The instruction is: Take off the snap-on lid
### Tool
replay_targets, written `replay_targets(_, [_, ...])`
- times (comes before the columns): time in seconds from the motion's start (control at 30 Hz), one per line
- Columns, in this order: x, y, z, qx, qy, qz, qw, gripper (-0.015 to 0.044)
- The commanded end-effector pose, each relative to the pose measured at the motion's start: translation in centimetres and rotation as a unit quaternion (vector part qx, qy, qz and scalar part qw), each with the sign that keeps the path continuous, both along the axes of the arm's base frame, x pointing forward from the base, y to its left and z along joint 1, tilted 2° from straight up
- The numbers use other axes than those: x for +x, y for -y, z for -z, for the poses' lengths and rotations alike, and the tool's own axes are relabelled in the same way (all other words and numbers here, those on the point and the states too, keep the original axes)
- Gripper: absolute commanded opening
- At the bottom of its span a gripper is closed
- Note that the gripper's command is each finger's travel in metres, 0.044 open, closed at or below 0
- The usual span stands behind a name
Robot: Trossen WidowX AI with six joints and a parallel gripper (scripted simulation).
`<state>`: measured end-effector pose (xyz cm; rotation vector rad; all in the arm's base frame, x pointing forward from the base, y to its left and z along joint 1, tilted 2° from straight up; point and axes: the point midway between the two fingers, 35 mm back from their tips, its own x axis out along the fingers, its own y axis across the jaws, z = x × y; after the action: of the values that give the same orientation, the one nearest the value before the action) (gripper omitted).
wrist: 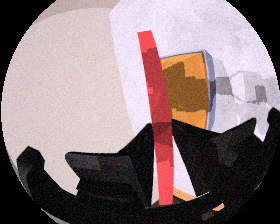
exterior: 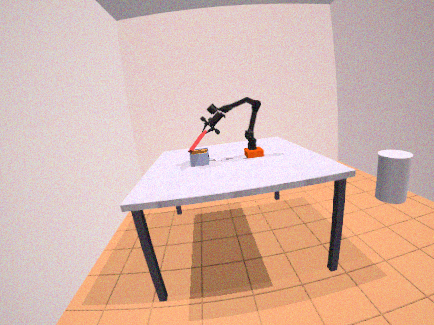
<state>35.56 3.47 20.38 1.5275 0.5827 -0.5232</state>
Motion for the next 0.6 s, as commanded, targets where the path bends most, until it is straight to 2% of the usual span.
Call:
replay_targets(0.0, [0.2, -0.1, -1.3, 0.001, 0.009, -0.003, 1.0, 0.0])
replay_targets(0.57, [0.0, 0.9, -1.0, 0.001, 0.009, -0.003, 1.0, 0.0])
